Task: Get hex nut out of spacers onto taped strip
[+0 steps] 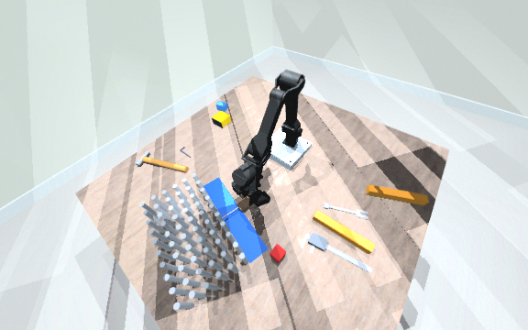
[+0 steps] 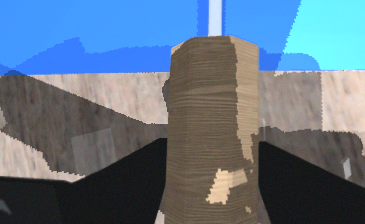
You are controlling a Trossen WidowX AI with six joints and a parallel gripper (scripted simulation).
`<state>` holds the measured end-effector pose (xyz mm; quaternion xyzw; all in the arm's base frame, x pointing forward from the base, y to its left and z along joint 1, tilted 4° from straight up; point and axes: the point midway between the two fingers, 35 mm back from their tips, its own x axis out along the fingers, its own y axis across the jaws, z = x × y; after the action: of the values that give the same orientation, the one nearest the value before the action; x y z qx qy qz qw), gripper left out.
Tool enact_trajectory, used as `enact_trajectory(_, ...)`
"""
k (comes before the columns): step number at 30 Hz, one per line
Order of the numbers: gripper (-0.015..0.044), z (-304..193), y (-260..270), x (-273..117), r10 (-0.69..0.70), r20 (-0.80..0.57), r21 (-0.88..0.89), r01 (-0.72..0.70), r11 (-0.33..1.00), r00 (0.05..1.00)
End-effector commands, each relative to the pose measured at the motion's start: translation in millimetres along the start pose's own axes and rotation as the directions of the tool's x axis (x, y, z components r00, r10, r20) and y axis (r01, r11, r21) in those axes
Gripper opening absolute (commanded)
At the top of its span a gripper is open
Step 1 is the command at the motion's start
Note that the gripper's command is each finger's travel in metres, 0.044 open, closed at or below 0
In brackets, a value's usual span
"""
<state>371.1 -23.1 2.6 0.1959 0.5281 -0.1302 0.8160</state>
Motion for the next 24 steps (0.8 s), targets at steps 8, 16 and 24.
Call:
enact_trajectory(8,0.0000,-6.6,-0.5,-3.5,-0.003,0.003,0.003,0.003,1.000,1.000)
enact_trajectory(16,0.0000,-11.2,-0.4,-5.4,-0.003,0.002,0.003,0.003,1.000,1.000)
enact_trajectory(24,0.0000,-15.8,-0.3,-7.4,-0.003,0.002,0.003,0.003,1.000,1.000)
